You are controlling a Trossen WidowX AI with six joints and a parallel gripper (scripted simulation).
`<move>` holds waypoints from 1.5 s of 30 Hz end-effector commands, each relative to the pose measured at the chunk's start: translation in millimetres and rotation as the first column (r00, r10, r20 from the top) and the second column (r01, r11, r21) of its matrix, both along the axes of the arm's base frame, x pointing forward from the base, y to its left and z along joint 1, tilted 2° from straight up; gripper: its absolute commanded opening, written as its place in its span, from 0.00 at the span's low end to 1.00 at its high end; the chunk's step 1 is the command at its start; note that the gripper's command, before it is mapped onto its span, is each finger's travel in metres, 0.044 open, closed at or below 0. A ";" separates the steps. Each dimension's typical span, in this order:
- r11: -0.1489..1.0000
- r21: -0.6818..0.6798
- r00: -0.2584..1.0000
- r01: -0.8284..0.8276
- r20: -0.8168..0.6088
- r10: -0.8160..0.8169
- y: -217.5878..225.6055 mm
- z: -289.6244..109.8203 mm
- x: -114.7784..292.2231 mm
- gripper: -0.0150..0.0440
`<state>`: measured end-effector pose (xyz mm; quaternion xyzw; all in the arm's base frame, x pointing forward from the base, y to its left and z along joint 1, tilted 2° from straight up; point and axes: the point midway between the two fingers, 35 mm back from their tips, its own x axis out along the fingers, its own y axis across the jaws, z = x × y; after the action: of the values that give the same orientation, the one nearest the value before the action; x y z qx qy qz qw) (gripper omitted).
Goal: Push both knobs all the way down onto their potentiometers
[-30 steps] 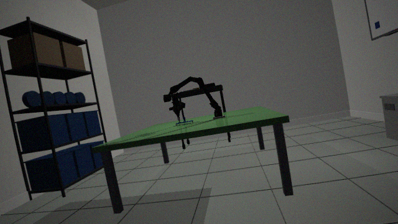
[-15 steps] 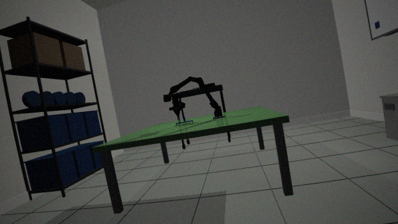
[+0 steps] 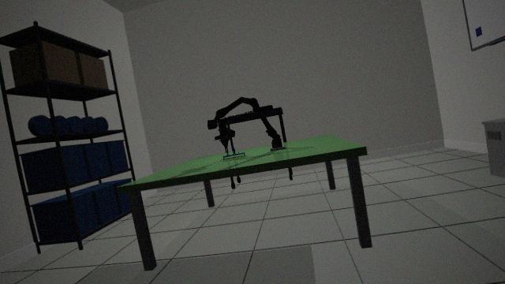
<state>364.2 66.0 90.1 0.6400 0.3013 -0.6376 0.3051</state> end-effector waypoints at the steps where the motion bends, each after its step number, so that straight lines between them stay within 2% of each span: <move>1: 1.000 -0.005 1.000 0.005 -0.004 -0.005 -0.7 -4.5 0.2 0.25; 45: 1.000 -0.005 1.000 0.005 -0.004 -0.005 -0.8 -14.5 0.2 0.25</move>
<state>363.4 65.8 86.9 0.6434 0.3004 -0.6342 0.3060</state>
